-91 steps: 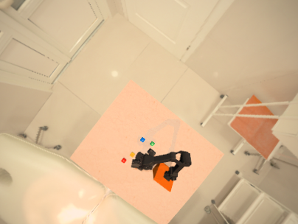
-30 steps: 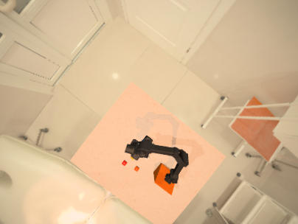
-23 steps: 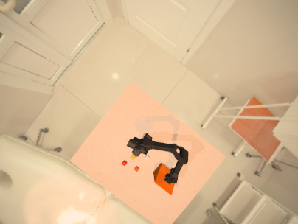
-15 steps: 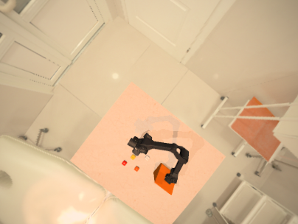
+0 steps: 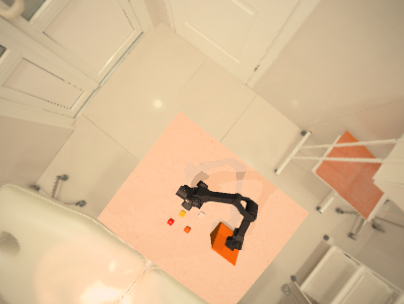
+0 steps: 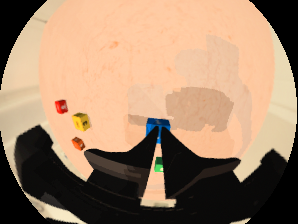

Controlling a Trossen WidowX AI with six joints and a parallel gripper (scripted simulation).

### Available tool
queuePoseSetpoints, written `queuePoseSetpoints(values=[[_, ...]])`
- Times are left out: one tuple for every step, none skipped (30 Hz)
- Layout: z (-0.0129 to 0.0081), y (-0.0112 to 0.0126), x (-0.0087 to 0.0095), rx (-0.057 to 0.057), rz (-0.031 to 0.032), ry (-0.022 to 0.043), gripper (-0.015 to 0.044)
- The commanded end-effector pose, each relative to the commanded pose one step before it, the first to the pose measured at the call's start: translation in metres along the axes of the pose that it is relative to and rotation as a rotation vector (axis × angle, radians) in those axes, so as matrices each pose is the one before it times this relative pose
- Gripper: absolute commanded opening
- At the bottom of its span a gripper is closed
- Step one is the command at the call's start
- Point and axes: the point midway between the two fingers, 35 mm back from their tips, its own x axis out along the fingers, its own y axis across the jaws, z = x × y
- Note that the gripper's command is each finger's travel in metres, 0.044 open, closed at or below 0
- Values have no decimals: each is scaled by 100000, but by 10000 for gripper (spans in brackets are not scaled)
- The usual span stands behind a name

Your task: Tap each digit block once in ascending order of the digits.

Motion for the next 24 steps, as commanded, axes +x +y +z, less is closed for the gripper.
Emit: queuePoseSetpoints(values=[[-182,60,375,-927,-634,192,20],[0,0,0,0,0,0,20],[0,0,0,0,0,0,20],[0,0,0,0,0,0,20],[188,-6,-492,637,557,-414,20],[-26,23,-650,-169,-73,114,20],[-64,17,-981,-253,-163,167,20],[-60,0,-657,-168,-144,107,20],[-23,-2,-220,-56,-54,35,20],[0,0,0,0,0,0,20],[0,0,0,0,0,0,20],[0,0,0,0,0,0,20],[37,16,-258,-6,60,-11,20],[95,43,-780,-17,160,-24,20],[108,56,-1313,-26,200,-18,20],[48,39,-1635,-26,129,10,20],[-46,3,-1650,-15,-3,37,20],[-105,-28,-1347,-2,-102,43,20],[-92,-31,-810,4,-104,29,20],[-35,-13,-270,2,-42,10,20],[0,0,0,0,0,0,20],[0,0,0,0,0,0,20],[0,0,0,0,0,0,20],[0,0,0,0,0,0,20]])
